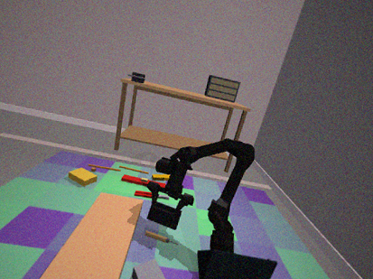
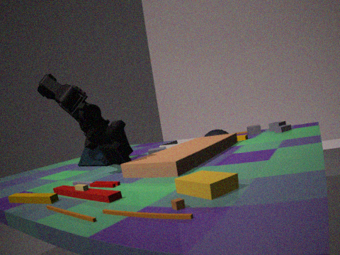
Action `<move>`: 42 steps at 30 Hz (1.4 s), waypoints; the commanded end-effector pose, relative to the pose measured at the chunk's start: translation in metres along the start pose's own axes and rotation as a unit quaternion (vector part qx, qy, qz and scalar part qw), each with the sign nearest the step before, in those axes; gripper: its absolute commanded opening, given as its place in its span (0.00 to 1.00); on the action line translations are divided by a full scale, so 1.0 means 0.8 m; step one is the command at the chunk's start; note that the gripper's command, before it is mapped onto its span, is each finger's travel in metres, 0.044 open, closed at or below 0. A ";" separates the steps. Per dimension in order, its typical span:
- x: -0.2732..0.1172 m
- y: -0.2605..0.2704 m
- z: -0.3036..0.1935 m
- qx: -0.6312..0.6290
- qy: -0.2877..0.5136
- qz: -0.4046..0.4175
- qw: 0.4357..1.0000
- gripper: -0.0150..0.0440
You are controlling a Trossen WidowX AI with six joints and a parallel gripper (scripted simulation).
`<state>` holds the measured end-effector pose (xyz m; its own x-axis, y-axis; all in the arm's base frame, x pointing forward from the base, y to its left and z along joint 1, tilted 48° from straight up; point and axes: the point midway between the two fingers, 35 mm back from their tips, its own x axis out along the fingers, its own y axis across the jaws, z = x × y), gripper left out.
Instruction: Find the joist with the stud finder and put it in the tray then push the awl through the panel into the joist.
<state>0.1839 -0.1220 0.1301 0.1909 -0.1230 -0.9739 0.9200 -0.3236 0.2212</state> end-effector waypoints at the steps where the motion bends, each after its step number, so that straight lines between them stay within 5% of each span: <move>1: -0.001 0.002 -0.001 -0.004 0.014 0.001 1.000 0.25; 42: 0.000 0.002 0.006 -0.008 0.130 -0.001 0.992 0.25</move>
<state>0.1813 -0.1270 0.1295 0.2594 0.0962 -0.9610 0.9237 -0.3153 0.2178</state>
